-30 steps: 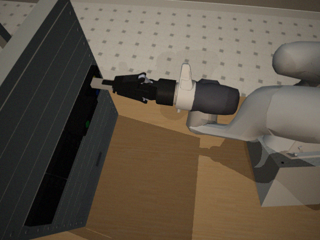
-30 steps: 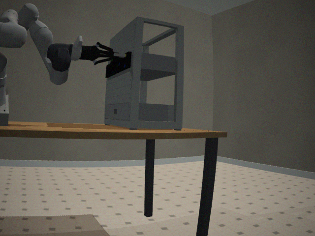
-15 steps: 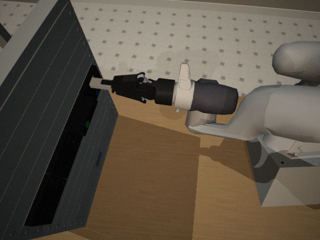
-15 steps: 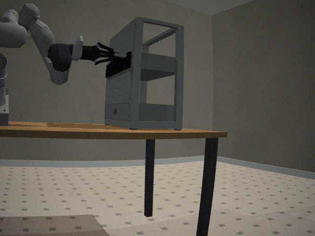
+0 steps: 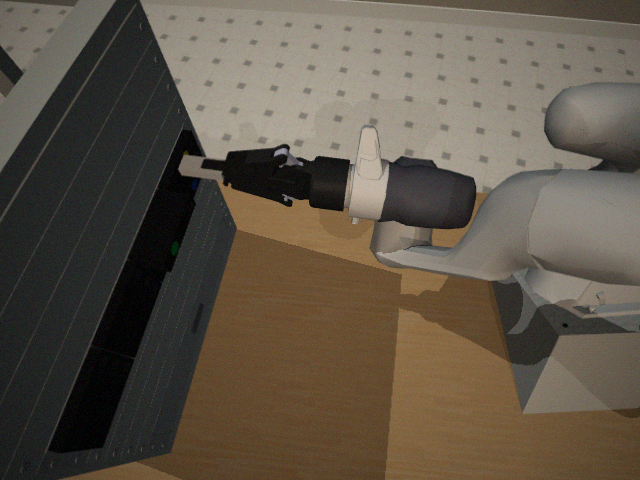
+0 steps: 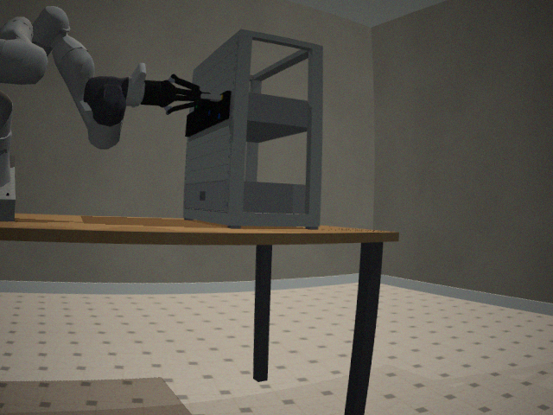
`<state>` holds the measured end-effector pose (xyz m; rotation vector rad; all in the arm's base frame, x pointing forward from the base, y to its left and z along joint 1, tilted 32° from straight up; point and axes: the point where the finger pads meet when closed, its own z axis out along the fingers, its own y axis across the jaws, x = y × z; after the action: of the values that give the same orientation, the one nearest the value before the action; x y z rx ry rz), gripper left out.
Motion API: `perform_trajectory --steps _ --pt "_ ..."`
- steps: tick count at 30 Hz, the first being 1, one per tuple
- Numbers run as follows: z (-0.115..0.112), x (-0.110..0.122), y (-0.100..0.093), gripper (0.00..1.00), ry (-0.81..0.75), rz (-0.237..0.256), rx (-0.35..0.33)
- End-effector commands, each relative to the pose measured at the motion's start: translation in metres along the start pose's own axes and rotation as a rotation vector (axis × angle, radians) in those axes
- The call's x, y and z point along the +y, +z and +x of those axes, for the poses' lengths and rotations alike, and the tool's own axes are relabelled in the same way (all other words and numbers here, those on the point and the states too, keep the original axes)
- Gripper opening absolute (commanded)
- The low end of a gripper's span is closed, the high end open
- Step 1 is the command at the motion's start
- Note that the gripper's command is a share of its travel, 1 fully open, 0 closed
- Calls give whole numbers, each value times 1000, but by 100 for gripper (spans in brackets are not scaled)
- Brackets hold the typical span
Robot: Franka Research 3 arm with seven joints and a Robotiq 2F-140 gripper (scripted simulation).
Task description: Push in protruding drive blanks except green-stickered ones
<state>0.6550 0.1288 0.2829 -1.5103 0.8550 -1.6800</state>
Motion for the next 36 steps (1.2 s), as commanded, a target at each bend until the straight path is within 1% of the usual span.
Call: perform_trajectory --steps 1,21,27,31,36 --pt "9 1 4 0 0 -5 17" --pt "9 1 4 0 0 -5 17" --pt "9 1 -1 0 0 -5 17" --pt "9 1 -16 0 0 -5 17" --pt "9 0 -45 0 0 -5 17"
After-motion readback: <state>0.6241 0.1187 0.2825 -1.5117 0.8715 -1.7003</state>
